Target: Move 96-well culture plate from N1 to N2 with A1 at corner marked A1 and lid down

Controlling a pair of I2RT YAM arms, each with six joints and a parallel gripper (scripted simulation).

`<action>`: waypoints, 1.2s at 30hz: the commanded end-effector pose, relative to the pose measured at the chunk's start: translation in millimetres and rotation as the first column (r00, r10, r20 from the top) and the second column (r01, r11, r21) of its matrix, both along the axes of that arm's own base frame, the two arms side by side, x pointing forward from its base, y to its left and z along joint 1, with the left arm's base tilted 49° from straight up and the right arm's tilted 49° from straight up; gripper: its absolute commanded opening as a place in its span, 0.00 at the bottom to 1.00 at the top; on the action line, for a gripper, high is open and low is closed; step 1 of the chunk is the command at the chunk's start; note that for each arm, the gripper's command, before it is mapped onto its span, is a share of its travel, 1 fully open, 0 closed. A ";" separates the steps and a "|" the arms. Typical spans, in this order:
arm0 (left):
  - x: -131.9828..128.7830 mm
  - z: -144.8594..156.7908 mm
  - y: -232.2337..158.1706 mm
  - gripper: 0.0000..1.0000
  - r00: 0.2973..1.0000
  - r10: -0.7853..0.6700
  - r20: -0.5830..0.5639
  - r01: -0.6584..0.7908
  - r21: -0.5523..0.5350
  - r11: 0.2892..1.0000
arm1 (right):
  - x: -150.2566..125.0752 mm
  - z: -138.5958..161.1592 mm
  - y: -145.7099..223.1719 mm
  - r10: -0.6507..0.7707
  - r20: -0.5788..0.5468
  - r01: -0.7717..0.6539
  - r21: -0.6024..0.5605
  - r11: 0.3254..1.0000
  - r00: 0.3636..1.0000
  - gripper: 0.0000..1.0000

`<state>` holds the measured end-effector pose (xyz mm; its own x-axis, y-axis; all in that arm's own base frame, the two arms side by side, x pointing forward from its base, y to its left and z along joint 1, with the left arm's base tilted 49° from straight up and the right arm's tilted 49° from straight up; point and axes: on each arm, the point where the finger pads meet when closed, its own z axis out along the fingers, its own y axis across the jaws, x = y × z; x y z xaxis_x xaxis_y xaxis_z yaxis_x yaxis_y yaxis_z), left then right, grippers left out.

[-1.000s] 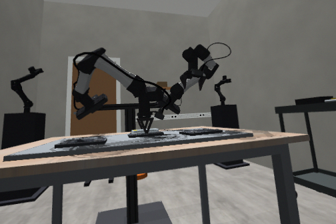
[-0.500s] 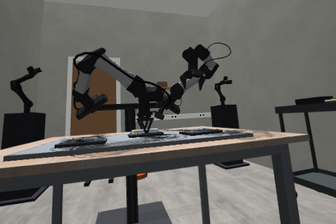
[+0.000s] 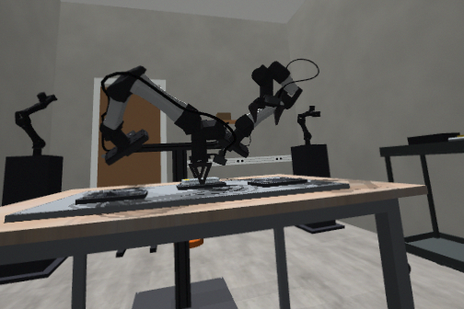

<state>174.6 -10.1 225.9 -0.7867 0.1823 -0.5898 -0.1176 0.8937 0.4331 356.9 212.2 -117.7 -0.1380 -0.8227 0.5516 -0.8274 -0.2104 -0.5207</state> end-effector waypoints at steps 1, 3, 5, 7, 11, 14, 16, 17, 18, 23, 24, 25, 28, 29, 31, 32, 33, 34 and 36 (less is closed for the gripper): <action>-2.4 -4.0 -0.1 1.00 0.996 0.082 -0.026 -0.079 0.102 0.992 | -0.3 3.1 3.8 0.008 0.006 -0.008 0.007 1.000 1.000 1.00; -2.4 -4.0 -0.1 1.00 0.996 0.082 -0.026 -0.079 0.102 0.992 | 1.7 10.4 6.3 0.013 0.024 -0.013 0.019 1.000 1.000 1.00; -2.4 -4.0 -0.1 1.00 0.996 0.082 -0.026 -0.079 0.102 0.992 | 0.6 10.5 4.4 0.012 0.017 -0.012 0.012 1.000 1.000 1.00; -2.4 -4.0 -0.1 1.00 0.996 0.082 -0.026 -0.079 0.102 0.992 | -0.4 3.3 3.4 0.008 0.006 -0.008 0.007 1.000 1.000 1.00; -2.4 -4.0 -0.1 1.00 0.996 0.082 -0.026 -0.079 0.102 0.992 | -0.5 3.4 3.2 0.008 0.006 -0.008 0.007 1.000 1.000 1.00; -2.4 -4.0 -0.1 1.00 0.996 0.082 -0.026 -0.079 0.102 0.992 | -0.5 3.4 3.0 0.008 0.006 -0.008 0.007 1.000 1.000 1.00; -2.4 -4.0 -0.1 1.00 0.996 0.082 -0.026 -0.079 0.102 0.992 | -0.6 3.5 3.0 0.008 0.006 -0.008 0.007 1.000 1.000 1.00; -2.4 -4.0 -0.1 1.00 0.996 0.082 -0.026 -0.079 0.102 0.992 | -0.6 3.5 3.0 0.008 0.006 -0.008 0.007 1.000 1.000 1.00; -2.4 -4.0 -0.1 1.00 0.996 0.082 -0.026 -0.079 0.102 0.992 | -0.6 3.5 3.0 0.008 0.006 -0.008 0.007 1.000 1.000 1.00; -2.4 -4.0 -0.1 1.00 0.996 0.082 -0.026 -0.079 0.102 0.992 | -0.6 3.6 2.8 0.008 0.006 -0.008 0.007 1.000 1.000 1.00; -2.4 -4.0 -0.1 1.00 0.996 0.082 -0.026 -0.079 0.102 0.992 | 1.2 10.8 0.1 0.006 0.010 -0.006 0.006 1.000 1.000 1.00; -2.4 -4.0 -0.1 1.00 0.996 0.082 -0.026 -0.079 0.102 0.992 | -0.6 3.7 2.7 0.008 0.006 -0.008 0.007 1.000 1.000 1.00; -2.4 -4.0 -0.1 1.00 0.996 0.082 -0.026 -0.079 0.102 0.992 | -0.6 3.7 2.7 0.008 0.006 -0.008 0.007 1.000 1.000 1.00; -2.4 -4.0 -0.1 1.00 0.996 0.082 -0.026 -0.079 0.102 0.992 | 1.6 10.9 -0.9 0.004 0.010 -0.004 0.006 1.000 1.000 1.00; -2.4 -4.0 -0.1 1.00 0.996 0.082 -0.026 -0.079 0.102 0.992 | -0.6 3.8 2.6 0.008 0.006 -0.008 0.007 1.000 1.000 1.00; -2.4 -4.0 -0.1 1.00 0.996 0.082 -0.026 -0.079 0.102 0.992 | -0.6 3.8 2.6 0.008 0.006 -0.008 0.007 1.000 1.000 1.00; -2.4 -4.0 -0.1 1.00 0.996 0.082 -0.026 -0.079 0.102 0.992 | -0.6 3.8 2.6 0.008 0.006 -0.008 0.007 1.000 1.000 1.00; -2.4 -4.0 -0.1 1.00 0.996 0.082 -0.026 -0.079 0.102 0.992 | -0.6 3.8 2.6 0.008 0.006 -0.008 0.007 1.000 1.000 1.00; -2.4 -4.0 -0.1 1.00 0.996 0.082 -0.026 -0.079 0.102 0.992 | -0.5 3.8 2.5 0.008 0.006 -0.008 0.007 1.000 1.000 1.00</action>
